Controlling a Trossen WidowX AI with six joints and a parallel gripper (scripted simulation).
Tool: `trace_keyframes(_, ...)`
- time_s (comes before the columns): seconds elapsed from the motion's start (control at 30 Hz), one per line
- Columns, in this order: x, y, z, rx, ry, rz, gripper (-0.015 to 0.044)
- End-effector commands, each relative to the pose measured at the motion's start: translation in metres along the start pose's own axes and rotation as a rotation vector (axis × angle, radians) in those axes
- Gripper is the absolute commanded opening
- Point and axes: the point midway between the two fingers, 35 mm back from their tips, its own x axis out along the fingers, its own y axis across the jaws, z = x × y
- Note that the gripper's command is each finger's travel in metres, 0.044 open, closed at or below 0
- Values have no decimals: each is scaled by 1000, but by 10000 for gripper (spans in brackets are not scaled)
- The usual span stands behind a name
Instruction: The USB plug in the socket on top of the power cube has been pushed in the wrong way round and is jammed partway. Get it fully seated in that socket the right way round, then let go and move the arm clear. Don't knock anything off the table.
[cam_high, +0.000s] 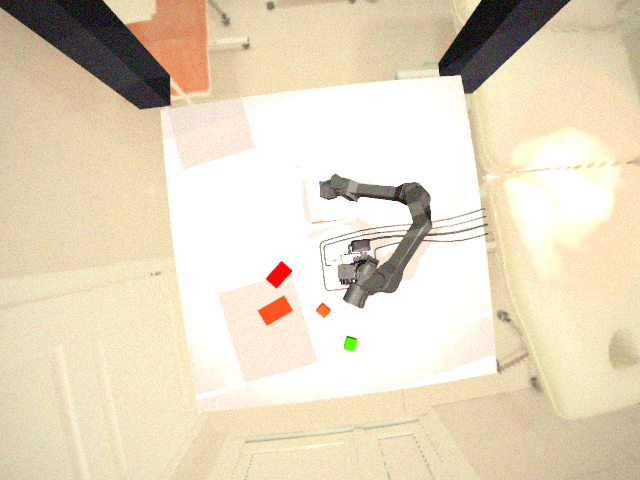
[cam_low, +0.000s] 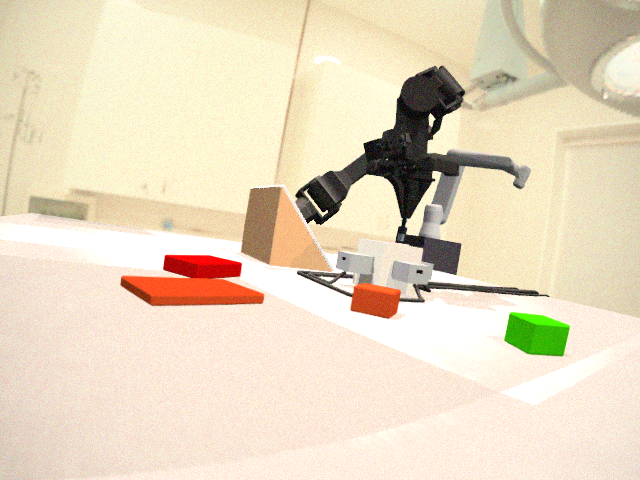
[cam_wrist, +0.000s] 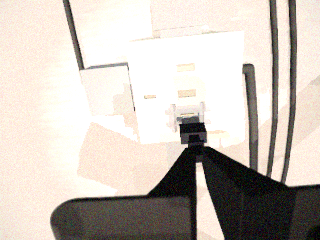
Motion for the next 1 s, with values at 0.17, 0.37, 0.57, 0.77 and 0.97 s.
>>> trace_keyframes(0.17,1,0,0,-3,2,3,0)
trace_keyframes(0.37,2,0,0,-3,2,3,0)
trace_keyframes(0.57,3,1,0,-3,2,3,0)
trace_keyframes(0.77,3,1,0,-3,2,3,0)
trace_keyframes(0.97,4,1,0,-3,2,3,0)
